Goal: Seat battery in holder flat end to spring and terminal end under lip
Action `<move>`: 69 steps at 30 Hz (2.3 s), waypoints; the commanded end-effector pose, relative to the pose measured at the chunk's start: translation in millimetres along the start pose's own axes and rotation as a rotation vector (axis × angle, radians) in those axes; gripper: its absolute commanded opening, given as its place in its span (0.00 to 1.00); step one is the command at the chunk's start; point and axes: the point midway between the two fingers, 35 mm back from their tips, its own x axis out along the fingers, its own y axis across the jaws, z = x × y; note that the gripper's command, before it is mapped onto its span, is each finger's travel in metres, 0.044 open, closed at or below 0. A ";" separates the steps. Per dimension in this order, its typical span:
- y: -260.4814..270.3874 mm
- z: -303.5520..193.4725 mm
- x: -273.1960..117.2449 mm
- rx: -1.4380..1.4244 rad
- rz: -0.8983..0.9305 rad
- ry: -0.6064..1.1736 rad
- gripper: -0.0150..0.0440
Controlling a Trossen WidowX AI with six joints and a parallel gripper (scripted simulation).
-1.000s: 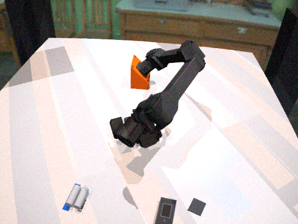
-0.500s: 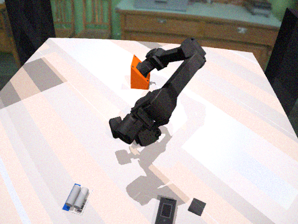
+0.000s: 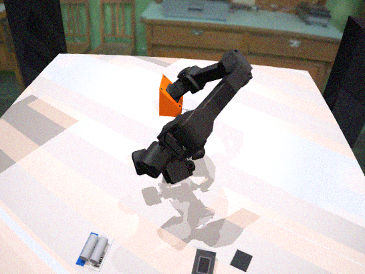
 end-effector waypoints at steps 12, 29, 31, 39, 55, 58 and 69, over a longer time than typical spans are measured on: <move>-2.2 2.8 3.5 -0.007 -0.004 -0.106 0.37; -2.1 0.3 6.5 -0.015 -0.005 -0.195 0.37; -2.0 0.0 6.8 -0.016 -0.006 -0.206 0.37; -1.3 -1.4 8.1 -0.021 -0.007 -0.245 0.37; 0.1 -4.2 10.2 -0.030 -0.013 -0.325 0.37; 0.3 -4.7 10.5 -0.031 -0.015 -0.339 0.37; 1.0 -6.4 11.6 -0.034 -0.020 -0.394 0.37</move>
